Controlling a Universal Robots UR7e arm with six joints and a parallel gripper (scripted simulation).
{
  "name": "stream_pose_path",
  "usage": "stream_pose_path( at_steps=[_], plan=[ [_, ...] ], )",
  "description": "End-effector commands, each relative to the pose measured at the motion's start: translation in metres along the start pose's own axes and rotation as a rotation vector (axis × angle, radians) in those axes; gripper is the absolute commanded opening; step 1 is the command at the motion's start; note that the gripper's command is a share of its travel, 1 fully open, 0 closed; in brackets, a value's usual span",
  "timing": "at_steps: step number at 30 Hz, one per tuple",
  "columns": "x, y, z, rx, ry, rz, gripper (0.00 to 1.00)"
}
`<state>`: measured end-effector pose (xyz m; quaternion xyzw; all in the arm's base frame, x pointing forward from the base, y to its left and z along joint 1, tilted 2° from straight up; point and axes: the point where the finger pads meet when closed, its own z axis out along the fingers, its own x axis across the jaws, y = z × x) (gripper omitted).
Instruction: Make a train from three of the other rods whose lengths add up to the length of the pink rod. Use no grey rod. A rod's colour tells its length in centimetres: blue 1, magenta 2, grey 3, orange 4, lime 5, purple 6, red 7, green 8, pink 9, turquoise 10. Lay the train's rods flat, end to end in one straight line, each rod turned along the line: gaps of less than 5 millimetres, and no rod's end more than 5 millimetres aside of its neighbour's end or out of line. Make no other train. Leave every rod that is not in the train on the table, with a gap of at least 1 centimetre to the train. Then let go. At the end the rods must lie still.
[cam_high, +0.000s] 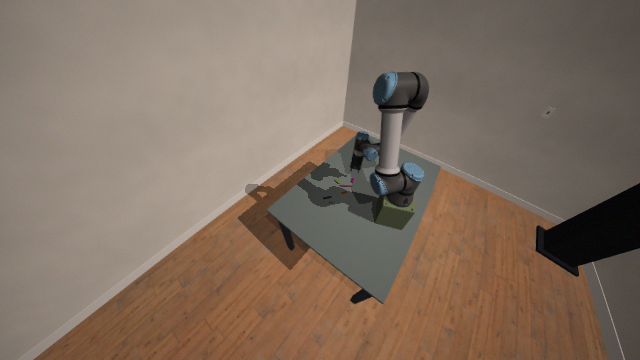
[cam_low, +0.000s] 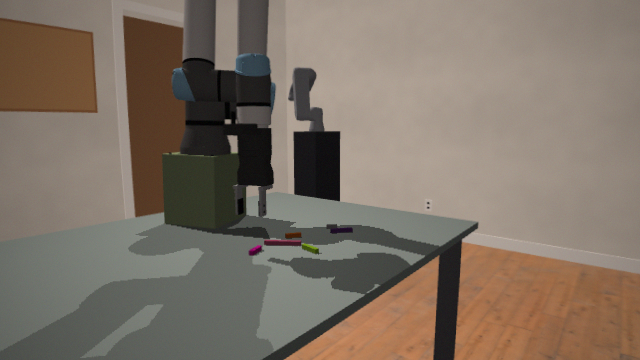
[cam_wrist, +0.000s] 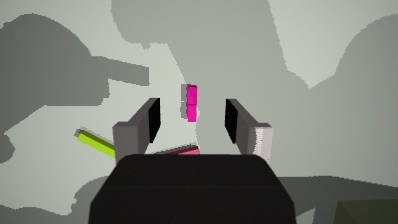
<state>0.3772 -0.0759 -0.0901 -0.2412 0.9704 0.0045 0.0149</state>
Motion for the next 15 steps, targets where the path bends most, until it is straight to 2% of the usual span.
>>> stream_pose_path(
  at_steps=[1, 6, 15],
  plan=[
    [0.0, 0.0, 0.0, 0.001, -0.001, -0.002, 1.0],
    [-0.009, 0.003, 0.001, 0.001, -0.001, -0.076, 1.0],
    [-0.047, 0.02, 0.008, 0.001, 0.0, -0.415, 1.0]
  ],
)
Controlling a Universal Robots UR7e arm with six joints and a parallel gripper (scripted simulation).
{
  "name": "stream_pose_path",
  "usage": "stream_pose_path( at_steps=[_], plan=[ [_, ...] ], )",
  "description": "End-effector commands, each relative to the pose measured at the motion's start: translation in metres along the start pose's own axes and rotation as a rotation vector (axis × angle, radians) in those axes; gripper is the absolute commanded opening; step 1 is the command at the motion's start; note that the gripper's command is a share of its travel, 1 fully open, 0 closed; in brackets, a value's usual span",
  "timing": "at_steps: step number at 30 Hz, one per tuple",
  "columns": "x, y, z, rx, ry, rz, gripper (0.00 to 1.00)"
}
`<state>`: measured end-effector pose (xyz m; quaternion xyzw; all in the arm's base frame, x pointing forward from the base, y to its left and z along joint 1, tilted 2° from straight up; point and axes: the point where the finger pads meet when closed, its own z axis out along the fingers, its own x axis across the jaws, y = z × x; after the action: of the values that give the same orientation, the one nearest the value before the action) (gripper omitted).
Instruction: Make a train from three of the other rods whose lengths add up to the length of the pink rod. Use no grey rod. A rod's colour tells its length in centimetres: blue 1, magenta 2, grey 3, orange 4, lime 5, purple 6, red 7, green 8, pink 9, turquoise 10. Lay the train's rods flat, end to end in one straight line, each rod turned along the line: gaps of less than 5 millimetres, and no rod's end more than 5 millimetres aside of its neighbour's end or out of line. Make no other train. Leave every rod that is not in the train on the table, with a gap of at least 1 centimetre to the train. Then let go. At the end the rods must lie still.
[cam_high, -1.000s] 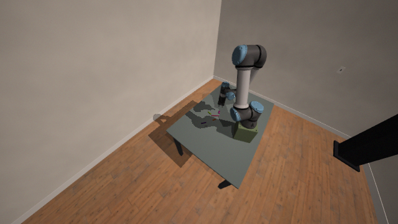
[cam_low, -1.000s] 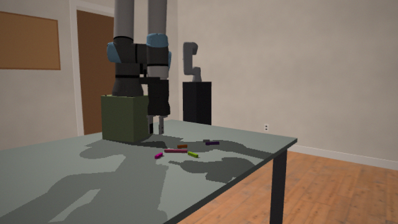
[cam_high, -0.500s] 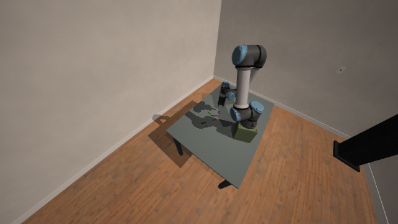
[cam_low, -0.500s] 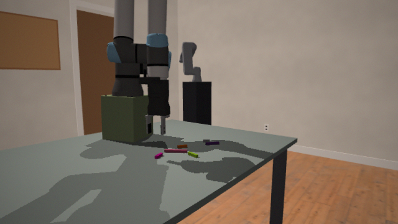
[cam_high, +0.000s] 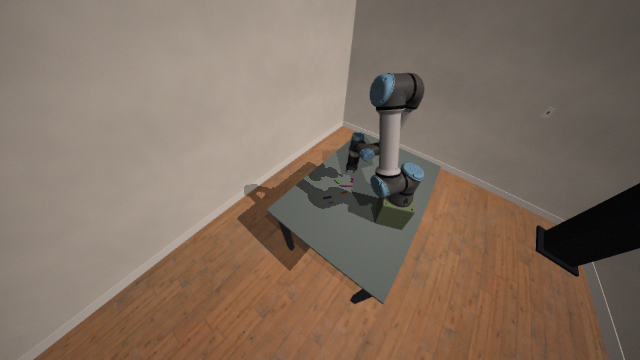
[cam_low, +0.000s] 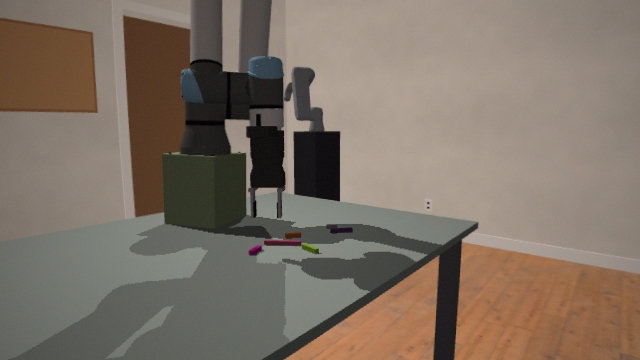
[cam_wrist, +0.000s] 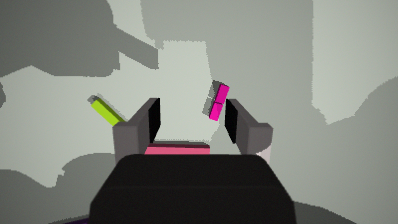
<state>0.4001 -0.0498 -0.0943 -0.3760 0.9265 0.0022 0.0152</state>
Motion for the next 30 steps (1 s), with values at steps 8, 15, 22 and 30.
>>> stream_pose_path(
  at_steps=[8, 15, 22, 30],
  plan=[
    [-0.048, 0.012, 0.008, 0.001, 0.0, -0.388, 1.0],
    [-0.08, 0.024, 0.013, 0.001, 0.0, -0.641, 1.0],
    [-0.093, 0.031, 0.016, 0.001, 0.0, -0.749, 1.0],
    [-0.094, 0.031, 0.016, 0.001, 0.0, -0.759, 0.54]
  ],
)
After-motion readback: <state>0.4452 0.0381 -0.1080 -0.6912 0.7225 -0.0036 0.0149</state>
